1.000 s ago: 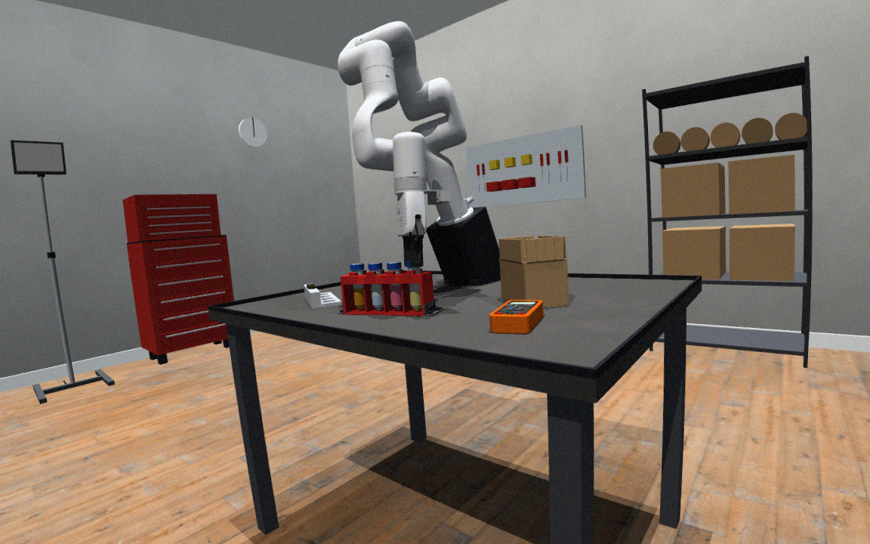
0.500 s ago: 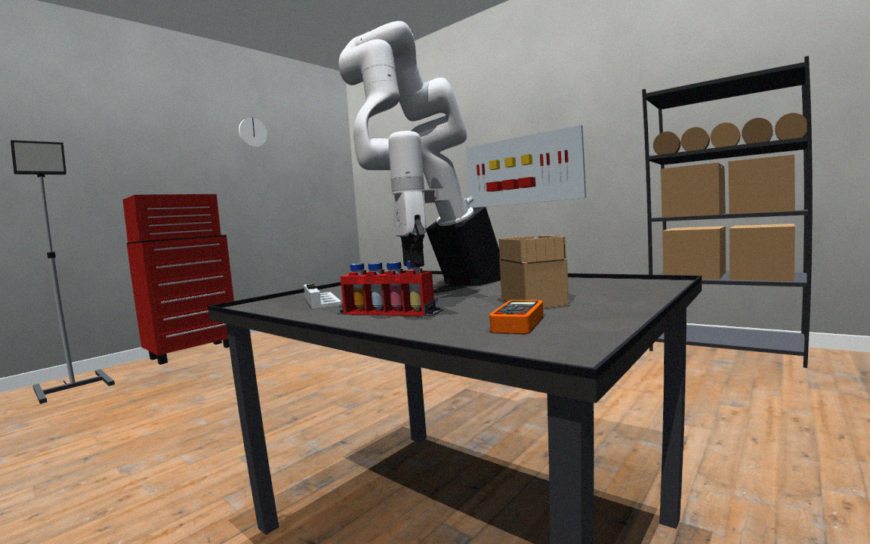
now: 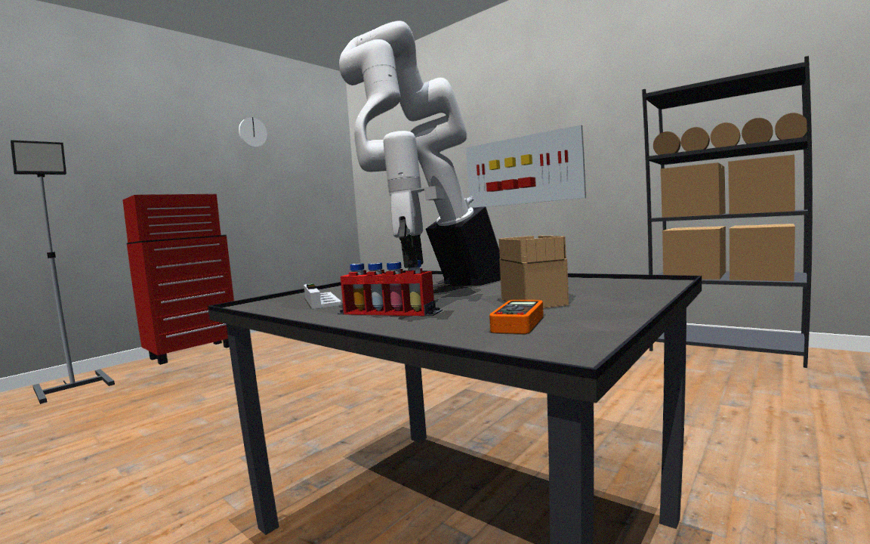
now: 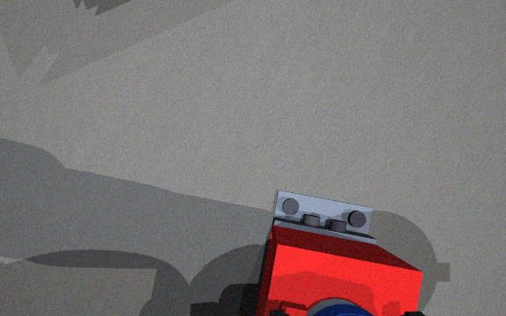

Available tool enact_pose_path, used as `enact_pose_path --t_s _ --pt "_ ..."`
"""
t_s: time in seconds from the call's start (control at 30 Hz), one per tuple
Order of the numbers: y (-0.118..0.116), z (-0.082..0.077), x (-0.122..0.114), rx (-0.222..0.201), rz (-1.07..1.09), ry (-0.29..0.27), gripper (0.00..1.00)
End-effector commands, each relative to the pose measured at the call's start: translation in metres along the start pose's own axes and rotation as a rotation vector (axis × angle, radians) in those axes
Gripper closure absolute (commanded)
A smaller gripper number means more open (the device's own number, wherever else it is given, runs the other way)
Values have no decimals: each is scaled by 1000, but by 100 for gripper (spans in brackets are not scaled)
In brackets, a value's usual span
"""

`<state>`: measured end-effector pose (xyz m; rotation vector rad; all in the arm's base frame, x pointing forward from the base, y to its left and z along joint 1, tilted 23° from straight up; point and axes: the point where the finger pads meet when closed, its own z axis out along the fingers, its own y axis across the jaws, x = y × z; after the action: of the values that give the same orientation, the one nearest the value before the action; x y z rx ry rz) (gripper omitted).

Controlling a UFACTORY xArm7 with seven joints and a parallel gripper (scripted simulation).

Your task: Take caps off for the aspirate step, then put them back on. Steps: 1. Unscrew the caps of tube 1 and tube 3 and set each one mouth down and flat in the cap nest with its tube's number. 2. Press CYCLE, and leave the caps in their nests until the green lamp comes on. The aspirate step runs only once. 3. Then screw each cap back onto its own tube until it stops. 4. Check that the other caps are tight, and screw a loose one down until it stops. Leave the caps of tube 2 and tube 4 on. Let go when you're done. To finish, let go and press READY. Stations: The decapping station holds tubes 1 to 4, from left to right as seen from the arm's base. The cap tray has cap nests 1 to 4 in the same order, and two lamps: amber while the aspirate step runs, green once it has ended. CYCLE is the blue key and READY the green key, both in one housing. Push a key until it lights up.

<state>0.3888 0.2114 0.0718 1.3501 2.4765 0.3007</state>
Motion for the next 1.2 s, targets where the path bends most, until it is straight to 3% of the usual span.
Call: enact_pose_path --t_s 0.0,0.1,0.4,0.43,0.9,1.17 --pt "1 -1 0 -29 276 -30 54" --pt "1 -1 0 -33 437 -31 54" --pt "1 -1 0 -33 437 -30 54" --pt "1 -1 0 -33 437 -30 100" --pt "1 -1 0 -33 437 -30 100" --pt "1 -1 0 -26 37 -36 100"
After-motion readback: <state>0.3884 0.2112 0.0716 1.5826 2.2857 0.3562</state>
